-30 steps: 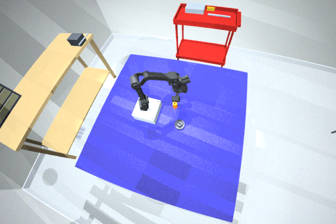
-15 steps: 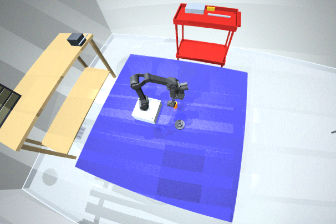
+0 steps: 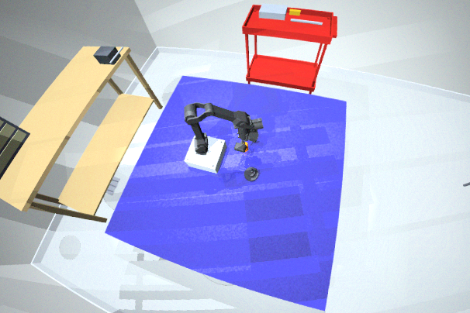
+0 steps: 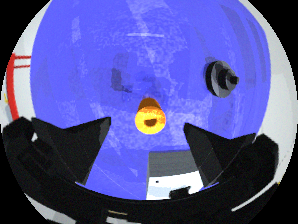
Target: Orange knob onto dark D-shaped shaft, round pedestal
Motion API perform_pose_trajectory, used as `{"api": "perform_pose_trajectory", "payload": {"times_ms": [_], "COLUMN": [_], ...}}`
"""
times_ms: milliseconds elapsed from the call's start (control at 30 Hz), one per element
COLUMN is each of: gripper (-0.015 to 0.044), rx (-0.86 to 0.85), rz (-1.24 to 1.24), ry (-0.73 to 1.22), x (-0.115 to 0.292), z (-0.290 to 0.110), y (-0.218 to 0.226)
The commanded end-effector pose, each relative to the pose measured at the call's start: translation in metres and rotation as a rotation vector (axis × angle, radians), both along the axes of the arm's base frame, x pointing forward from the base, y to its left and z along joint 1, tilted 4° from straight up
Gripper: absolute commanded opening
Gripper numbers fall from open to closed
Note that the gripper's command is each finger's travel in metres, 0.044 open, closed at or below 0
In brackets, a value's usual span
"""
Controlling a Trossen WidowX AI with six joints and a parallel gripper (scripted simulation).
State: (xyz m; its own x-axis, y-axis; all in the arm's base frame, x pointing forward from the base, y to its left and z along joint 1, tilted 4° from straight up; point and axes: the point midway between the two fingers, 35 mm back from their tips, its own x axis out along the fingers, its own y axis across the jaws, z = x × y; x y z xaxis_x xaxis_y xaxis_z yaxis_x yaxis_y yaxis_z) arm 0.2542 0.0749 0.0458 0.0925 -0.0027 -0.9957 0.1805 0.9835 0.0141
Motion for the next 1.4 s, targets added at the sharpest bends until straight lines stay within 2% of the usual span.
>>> {"api": "perform_pose_trajectory", "payload": {"times_ms": [0,1200,1367], "gripper": [0.0440,0.0440,0.0309], "rx": [-0.007,-0.008,-0.008], "rz": [0.003,0.003,0.003], "ry": [0.007,0.008,0.008], "x": [0.000,0.002,0.002], "z": [-0.009,-0.064,-0.064], "y": [-0.001,-0.003,-0.003]}}
